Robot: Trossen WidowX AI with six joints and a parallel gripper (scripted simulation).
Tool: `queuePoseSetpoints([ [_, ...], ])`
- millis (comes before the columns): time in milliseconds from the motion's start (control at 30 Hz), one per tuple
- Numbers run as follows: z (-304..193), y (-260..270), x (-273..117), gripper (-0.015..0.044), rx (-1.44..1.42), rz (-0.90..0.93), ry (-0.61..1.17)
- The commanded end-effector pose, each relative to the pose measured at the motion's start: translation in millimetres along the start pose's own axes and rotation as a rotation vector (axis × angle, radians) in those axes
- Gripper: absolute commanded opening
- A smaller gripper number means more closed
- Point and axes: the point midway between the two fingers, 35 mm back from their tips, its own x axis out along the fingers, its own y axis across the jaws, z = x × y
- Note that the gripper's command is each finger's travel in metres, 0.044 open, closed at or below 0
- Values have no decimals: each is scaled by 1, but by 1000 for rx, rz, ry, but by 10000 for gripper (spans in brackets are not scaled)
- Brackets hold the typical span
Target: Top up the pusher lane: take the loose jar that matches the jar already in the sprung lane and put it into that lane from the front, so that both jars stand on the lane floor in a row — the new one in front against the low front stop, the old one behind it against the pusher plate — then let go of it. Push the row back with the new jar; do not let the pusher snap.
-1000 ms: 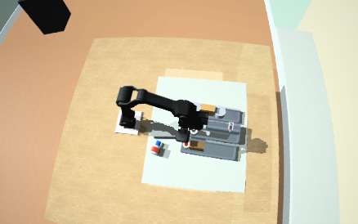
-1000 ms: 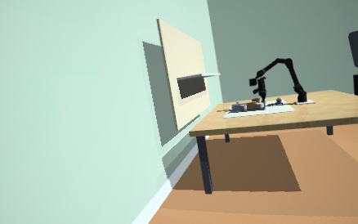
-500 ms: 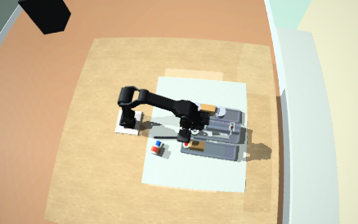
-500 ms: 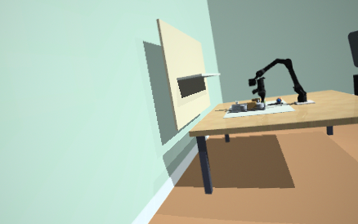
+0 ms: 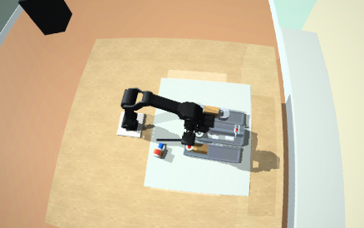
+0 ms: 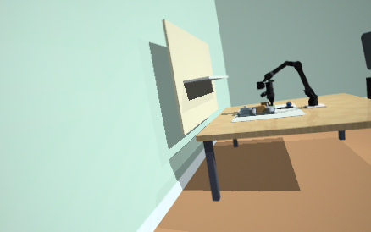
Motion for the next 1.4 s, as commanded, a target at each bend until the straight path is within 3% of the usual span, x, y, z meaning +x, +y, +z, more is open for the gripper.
queuePoseSetpoints([
  [0,8,0,-4,0,-2,3,-25],
  [1367,13,0,-5,0,-2,3,-25],
])
